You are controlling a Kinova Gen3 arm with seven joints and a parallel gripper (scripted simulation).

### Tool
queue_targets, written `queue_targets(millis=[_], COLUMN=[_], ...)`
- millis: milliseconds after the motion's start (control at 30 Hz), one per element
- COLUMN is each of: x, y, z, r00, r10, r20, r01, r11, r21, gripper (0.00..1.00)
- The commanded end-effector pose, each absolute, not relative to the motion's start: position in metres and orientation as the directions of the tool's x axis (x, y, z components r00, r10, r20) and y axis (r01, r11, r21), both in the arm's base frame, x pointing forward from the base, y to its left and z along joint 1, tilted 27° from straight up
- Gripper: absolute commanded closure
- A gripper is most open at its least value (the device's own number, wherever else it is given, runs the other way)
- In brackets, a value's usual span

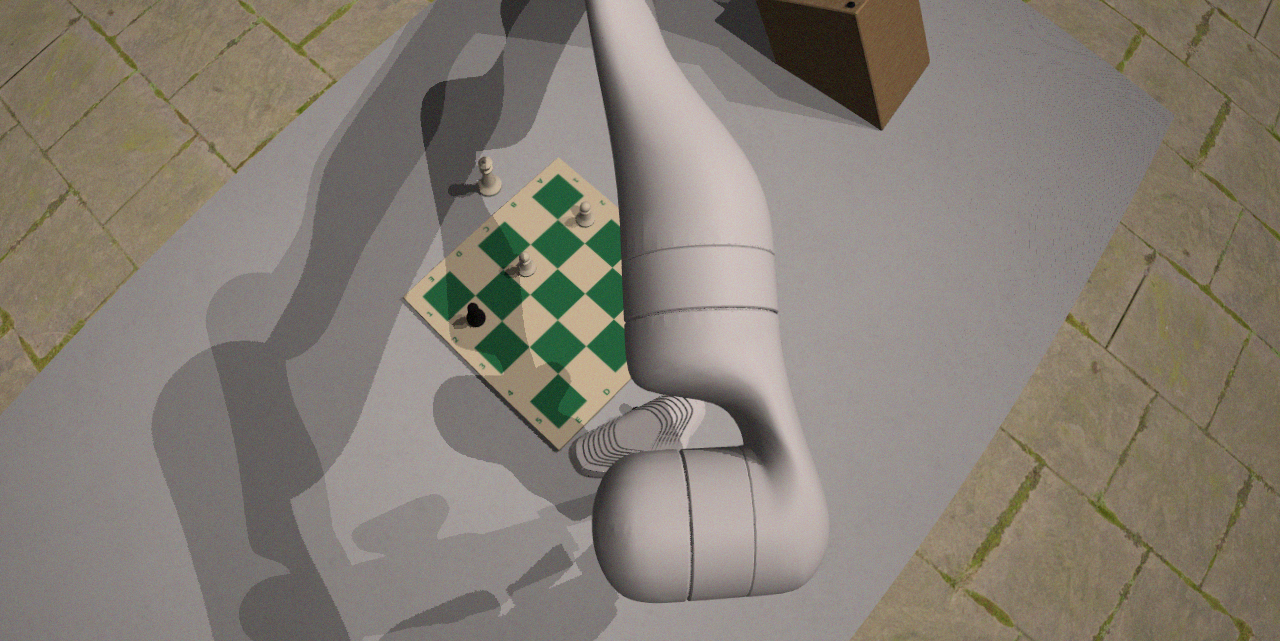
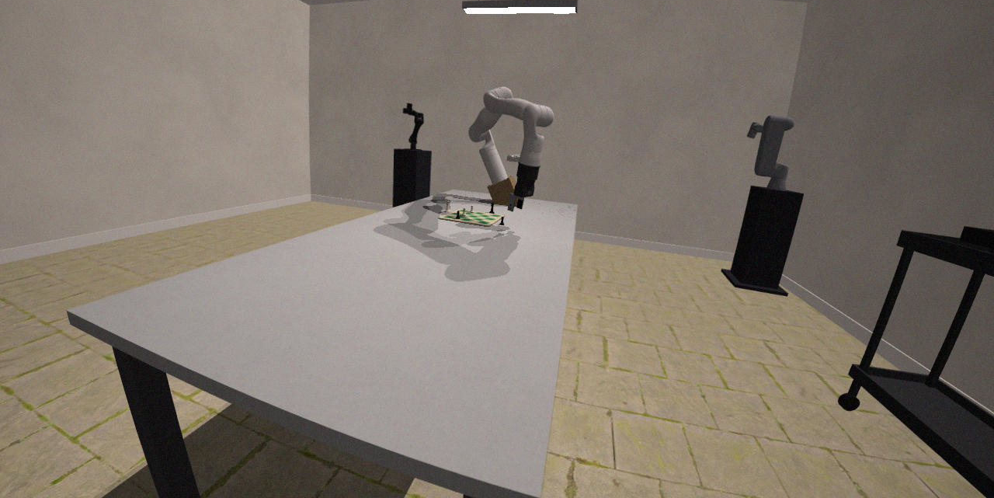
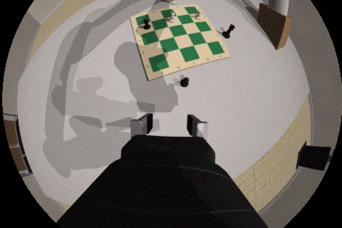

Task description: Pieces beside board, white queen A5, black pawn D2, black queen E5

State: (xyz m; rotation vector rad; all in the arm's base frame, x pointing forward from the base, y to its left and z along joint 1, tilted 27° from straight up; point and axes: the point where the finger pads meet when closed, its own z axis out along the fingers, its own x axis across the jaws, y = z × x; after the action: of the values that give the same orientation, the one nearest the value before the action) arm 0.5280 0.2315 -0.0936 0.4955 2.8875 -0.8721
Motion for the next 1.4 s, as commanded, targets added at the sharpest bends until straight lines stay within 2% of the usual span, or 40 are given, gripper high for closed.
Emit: queue_targets(millis=[0, 1367], x=[0.526, 0.509], y=[0.234, 0.219], z=[-0.096, -0.113], r00=[-0.946, -0.974], r10=[0.277, 0.158], r20=[-0.171, -0.161], r01=[0.325, 0.225], r11=[0.786, 0.708], r21=[-0.526, -0.669], gripper=[0.0, 0.0])
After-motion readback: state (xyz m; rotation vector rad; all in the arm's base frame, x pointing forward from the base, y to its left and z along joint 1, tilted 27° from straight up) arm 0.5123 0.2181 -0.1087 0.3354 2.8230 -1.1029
